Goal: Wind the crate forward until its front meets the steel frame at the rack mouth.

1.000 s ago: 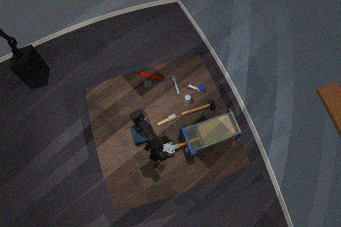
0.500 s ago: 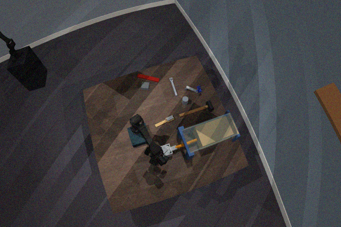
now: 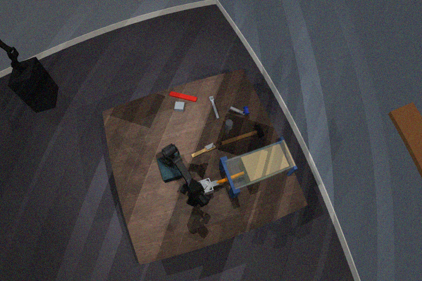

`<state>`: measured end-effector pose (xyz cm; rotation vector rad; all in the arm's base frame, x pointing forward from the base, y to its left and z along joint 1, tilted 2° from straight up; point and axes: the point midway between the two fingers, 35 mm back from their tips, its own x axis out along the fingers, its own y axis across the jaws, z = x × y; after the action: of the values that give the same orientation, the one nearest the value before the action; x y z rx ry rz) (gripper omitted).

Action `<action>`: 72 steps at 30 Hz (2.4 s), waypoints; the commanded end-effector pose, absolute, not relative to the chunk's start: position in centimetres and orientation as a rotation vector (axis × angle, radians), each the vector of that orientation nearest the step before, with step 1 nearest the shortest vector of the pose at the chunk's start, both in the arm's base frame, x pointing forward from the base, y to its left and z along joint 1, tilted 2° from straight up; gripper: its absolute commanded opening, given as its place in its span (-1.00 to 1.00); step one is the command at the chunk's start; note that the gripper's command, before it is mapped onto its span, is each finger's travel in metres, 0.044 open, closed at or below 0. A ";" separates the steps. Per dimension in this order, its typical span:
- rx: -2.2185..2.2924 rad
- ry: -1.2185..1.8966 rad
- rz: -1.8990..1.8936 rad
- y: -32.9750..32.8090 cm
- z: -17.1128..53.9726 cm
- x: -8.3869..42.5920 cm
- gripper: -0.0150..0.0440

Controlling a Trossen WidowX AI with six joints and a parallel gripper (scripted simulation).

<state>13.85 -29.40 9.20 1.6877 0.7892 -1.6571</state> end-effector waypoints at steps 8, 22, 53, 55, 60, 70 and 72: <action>1.691 0.775 -1.643 -30.6 9.2 15.4 -0.49; 1.691 0.774 -1.641 -31.4 9.3 16.9 -0.49; 1.693 0.772 -1.638 -32.4 9.6 20.5 -0.49; 1.693 0.772 -1.638 -32.4 9.6 20.8 -0.49; 1.694 0.771 -1.637 -32.4 9.6 21.3 -0.49; 1.695 0.771 -1.636 -32.4 9.7 22.6 -0.49; 1.695 0.771 -1.636 -32.3 9.7 22.8 -0.49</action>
<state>20.66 -32.62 9.66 1.6835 0.7710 -1.6891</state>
